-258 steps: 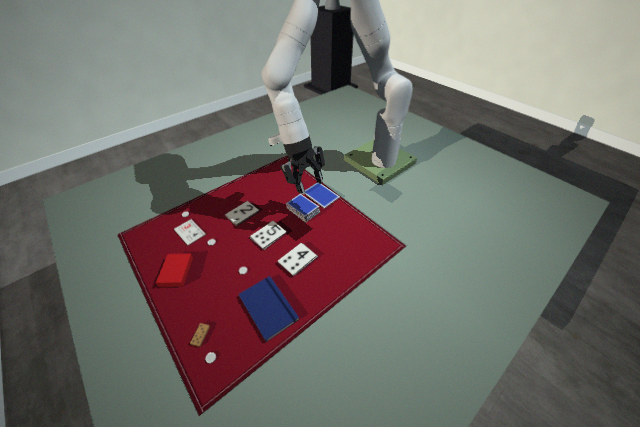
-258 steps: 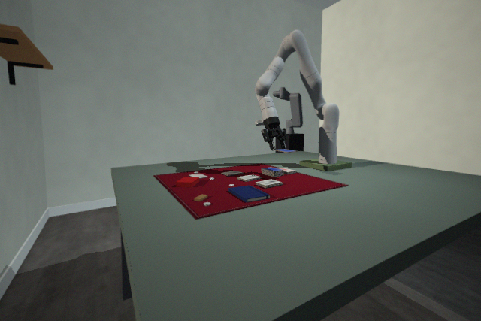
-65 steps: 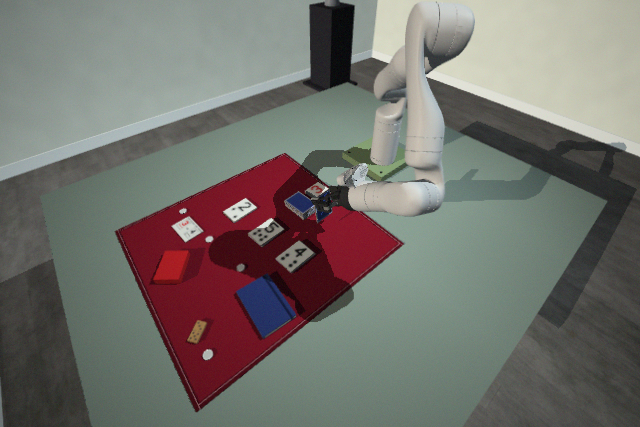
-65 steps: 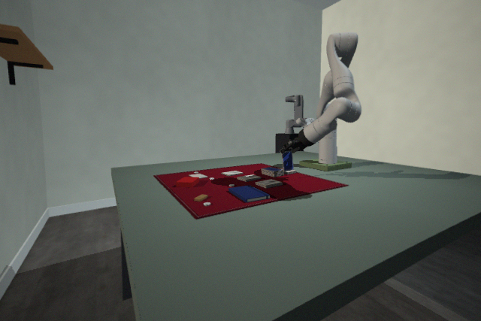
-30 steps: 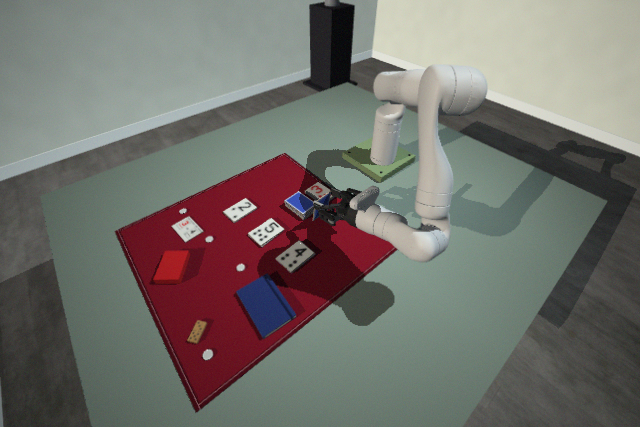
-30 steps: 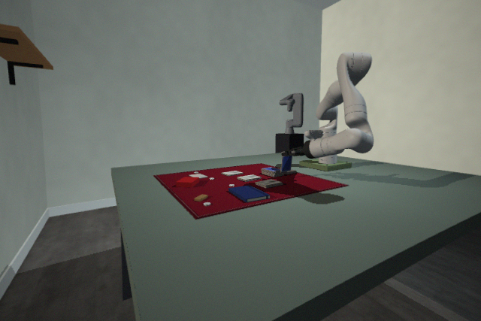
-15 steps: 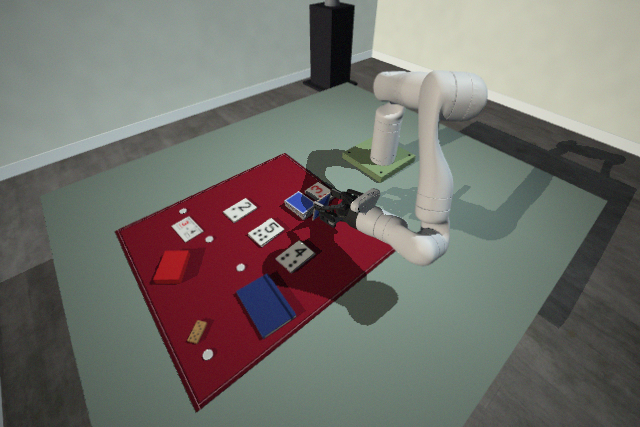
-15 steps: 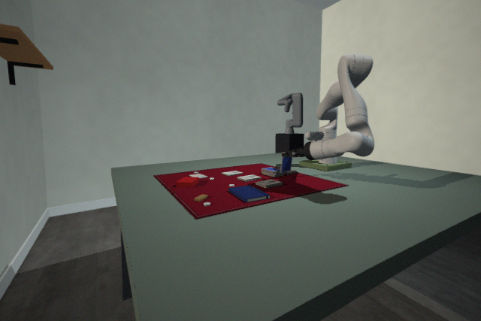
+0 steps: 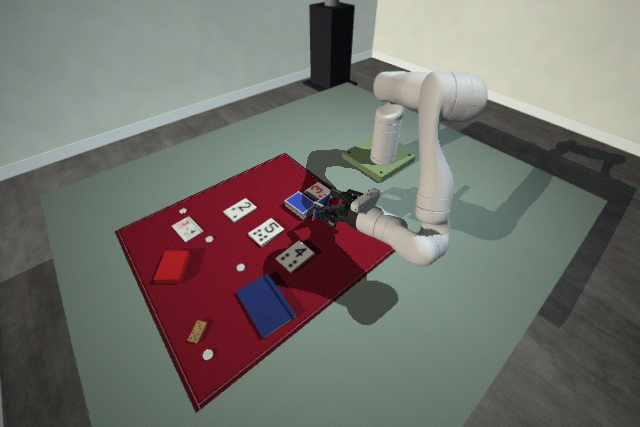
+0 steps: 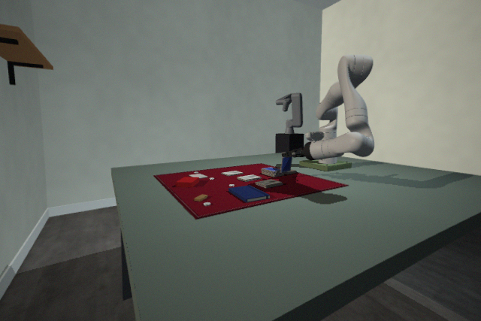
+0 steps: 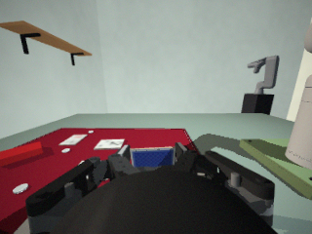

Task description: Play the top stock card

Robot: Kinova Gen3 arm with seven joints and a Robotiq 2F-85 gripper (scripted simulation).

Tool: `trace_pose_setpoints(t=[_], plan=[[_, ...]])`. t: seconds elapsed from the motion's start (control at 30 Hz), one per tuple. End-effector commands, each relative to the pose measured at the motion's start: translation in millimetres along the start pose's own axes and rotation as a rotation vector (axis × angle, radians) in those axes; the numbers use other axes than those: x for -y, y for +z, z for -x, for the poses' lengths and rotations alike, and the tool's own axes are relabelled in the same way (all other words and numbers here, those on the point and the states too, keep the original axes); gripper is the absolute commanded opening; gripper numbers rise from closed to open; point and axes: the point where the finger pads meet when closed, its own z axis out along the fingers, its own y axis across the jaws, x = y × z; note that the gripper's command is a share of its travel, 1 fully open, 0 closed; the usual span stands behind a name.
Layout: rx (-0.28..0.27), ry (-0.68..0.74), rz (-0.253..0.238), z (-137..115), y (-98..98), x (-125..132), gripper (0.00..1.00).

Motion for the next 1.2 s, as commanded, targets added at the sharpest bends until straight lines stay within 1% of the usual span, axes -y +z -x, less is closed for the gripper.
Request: trace_pose_setpoints(t=[0.0, 0.6, 1.17], plan=[[0.001, 0.001, 0.000, -1, -0.3, 0, 0.71], [0.001, 0.001, 0.000, 0, 0.2, 0, 0.71], [0.001, 0.001, 0.000, 13, 7.4, 1, 0.71]])
